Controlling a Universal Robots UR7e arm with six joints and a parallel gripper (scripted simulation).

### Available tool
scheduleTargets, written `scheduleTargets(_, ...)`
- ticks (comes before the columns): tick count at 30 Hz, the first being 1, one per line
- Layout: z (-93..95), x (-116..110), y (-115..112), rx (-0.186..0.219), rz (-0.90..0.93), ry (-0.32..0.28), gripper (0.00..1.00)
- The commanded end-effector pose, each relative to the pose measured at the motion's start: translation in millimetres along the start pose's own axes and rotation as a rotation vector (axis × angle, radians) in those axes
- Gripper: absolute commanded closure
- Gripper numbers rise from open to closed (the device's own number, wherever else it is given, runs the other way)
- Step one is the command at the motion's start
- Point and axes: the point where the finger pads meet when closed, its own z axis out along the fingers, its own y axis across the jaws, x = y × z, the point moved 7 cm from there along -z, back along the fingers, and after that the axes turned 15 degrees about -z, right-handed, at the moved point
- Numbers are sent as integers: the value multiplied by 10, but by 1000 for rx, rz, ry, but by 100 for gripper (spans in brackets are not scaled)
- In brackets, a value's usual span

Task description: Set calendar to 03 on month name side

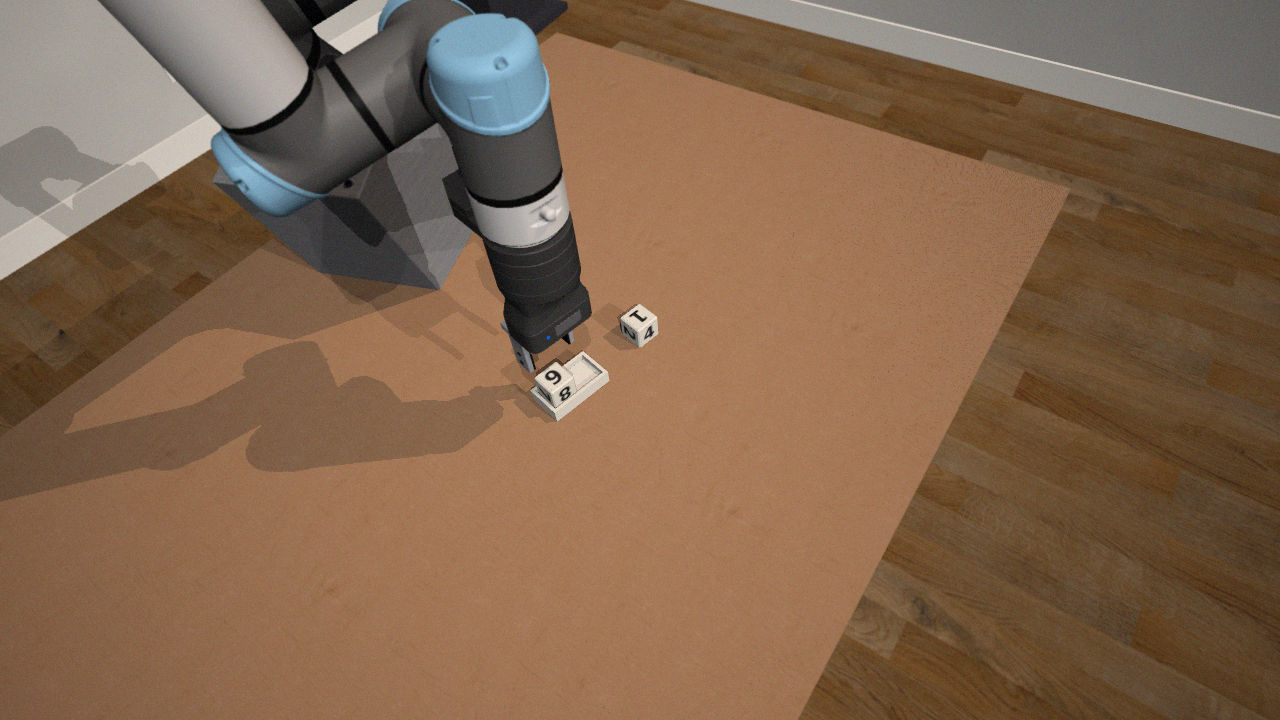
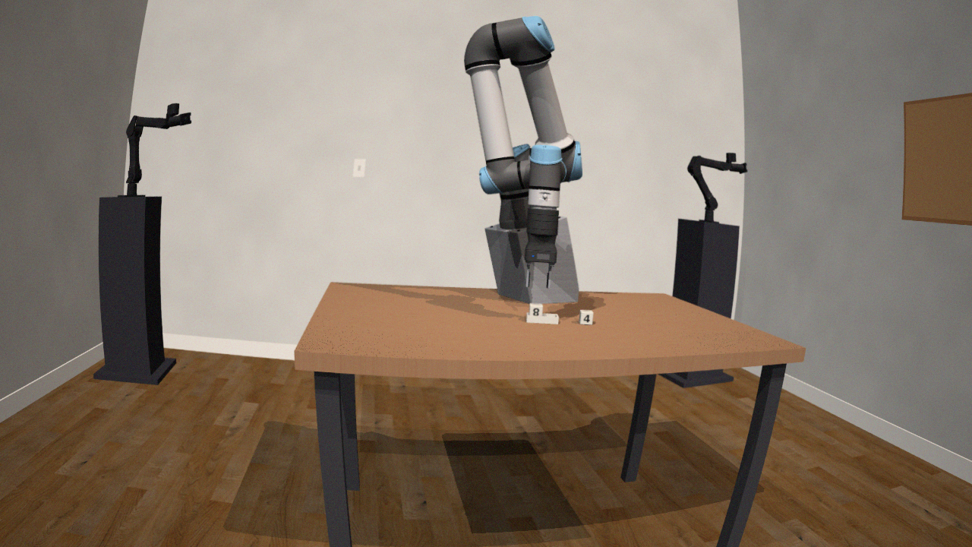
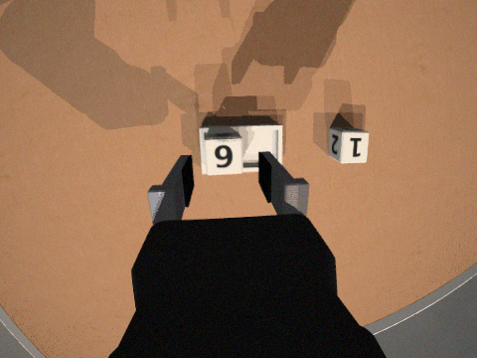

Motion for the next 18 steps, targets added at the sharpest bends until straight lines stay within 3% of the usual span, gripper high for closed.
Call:
scheduleTargets(1, 60, -15, -11, 2, 1, -6, 10)
scheduleTargets(18, 279, -21, -17, 3, 1, -7, 10)
